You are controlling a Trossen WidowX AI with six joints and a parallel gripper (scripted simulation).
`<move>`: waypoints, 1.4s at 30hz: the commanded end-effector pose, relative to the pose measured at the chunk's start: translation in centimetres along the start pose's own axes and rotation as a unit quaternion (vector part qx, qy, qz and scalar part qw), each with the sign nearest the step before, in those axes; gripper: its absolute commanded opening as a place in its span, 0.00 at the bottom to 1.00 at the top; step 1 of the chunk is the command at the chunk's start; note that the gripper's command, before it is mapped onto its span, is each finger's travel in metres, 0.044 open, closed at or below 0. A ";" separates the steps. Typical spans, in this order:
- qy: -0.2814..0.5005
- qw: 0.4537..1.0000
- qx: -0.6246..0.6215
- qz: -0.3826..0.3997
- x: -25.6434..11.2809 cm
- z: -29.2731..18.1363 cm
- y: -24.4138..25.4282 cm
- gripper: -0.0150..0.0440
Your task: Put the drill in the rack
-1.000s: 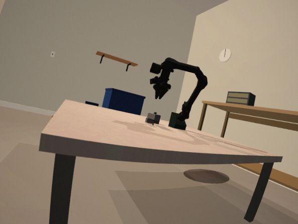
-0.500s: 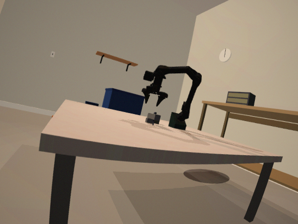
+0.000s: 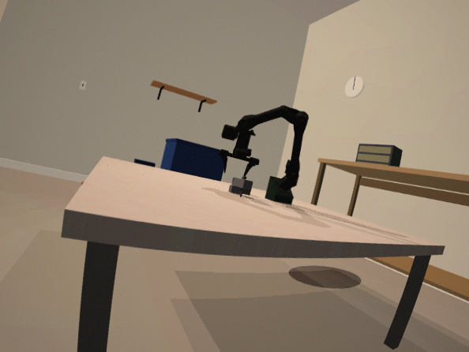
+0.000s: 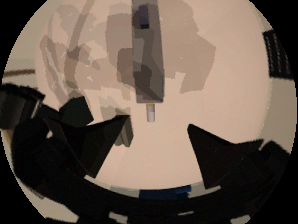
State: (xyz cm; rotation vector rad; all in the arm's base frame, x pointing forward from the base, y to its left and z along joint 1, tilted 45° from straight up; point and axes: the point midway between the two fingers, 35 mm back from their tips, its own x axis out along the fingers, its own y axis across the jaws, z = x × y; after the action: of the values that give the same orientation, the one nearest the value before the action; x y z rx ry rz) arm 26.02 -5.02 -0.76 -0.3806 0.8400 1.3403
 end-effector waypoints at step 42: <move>0.000 0.998 -0.063 0.010 5.3 -0.4 0.8 1.00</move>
State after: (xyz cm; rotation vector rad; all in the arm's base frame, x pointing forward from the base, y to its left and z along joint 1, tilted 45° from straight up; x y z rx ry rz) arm 25.24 -2.07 -4.37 -0.4824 0.7640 1.4140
